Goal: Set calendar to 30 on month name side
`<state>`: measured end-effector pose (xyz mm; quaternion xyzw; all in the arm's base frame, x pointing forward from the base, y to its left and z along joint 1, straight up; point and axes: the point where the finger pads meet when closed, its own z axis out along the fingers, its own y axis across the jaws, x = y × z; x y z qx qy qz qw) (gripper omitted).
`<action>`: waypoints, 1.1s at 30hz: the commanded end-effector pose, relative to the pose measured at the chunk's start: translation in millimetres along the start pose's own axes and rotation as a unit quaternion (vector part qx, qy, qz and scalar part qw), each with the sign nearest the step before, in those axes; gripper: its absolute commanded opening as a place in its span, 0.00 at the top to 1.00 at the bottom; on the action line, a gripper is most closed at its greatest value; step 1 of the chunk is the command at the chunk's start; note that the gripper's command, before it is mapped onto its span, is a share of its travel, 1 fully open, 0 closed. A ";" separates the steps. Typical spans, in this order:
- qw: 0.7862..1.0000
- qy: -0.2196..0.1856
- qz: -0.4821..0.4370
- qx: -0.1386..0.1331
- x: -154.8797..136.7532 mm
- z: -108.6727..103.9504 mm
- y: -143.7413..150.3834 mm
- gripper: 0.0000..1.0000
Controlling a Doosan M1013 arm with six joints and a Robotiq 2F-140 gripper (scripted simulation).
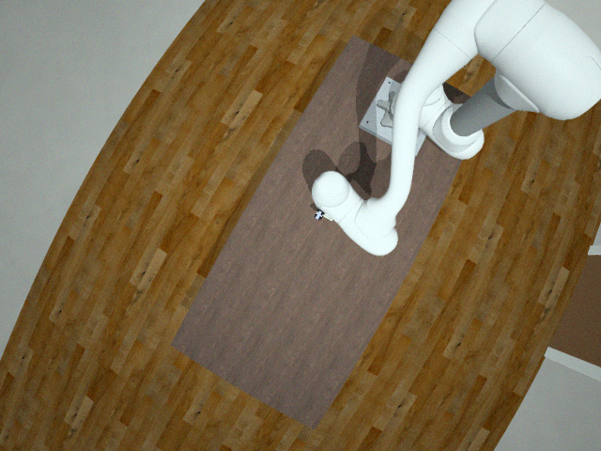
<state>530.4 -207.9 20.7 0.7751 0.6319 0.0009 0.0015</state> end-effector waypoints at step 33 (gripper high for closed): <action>1.000 0.000 0.000 0.000 0.0 -0.1 0.0 0.71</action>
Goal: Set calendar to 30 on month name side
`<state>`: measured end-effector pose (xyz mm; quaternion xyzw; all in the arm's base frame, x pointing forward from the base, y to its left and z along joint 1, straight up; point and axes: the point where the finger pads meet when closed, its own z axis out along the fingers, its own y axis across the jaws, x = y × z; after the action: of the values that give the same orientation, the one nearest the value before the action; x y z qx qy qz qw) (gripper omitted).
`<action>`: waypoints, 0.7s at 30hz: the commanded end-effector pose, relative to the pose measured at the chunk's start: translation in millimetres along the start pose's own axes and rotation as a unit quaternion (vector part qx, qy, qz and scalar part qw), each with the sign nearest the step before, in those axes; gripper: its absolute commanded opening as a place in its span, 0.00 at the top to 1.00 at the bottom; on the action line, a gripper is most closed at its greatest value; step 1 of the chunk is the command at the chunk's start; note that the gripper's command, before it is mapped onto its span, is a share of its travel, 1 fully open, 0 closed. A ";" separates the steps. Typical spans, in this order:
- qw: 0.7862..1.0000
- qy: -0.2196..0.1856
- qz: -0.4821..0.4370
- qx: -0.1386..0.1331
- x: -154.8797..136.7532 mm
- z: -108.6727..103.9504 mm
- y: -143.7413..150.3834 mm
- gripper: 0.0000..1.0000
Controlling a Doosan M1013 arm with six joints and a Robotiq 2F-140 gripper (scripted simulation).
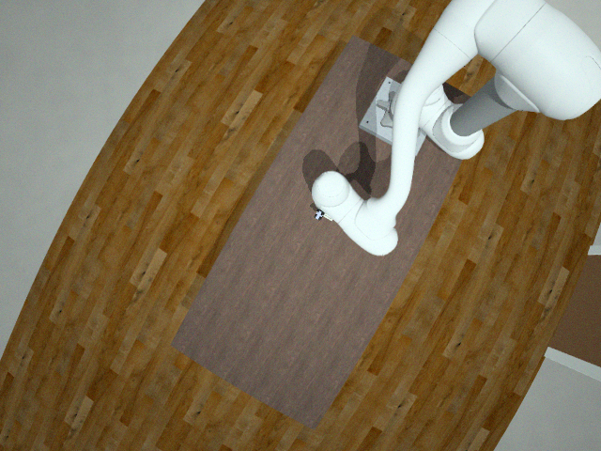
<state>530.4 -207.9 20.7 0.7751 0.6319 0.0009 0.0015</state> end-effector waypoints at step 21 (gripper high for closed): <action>1.000 0.000 0.000 0.000 0.0 -0.1 0.0 0.65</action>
<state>530.4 -207.9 20.7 0.7751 0.6319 0.0009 0.0015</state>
